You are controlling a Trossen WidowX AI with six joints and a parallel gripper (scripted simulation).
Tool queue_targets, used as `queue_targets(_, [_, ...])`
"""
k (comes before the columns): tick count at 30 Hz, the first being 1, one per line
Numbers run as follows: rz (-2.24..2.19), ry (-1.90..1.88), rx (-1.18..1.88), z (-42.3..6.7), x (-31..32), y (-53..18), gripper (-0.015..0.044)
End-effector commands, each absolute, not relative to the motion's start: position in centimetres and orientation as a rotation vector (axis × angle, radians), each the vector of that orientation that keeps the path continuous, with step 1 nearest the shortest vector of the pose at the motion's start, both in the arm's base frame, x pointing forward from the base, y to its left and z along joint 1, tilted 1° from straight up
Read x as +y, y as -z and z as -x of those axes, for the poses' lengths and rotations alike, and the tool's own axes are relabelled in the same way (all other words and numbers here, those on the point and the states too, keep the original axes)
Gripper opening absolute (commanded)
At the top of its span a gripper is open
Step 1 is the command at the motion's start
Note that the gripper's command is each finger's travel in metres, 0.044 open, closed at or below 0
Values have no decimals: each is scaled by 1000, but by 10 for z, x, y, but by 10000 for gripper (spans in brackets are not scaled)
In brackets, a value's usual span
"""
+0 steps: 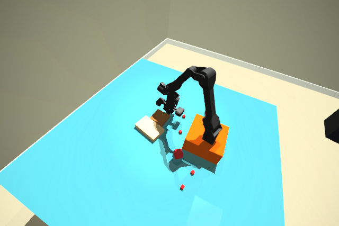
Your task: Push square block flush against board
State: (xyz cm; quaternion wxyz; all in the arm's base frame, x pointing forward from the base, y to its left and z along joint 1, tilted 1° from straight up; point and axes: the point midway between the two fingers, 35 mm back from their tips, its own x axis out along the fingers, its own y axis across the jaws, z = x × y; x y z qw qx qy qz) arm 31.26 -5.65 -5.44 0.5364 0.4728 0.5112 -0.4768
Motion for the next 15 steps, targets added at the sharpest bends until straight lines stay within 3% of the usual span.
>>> queue_targets(1, [-1127, 1129, 1224, -312, -49, 55, 0])
queue_targets(15, [-1128, 1129, 1225, -312, -34, 56, 0])
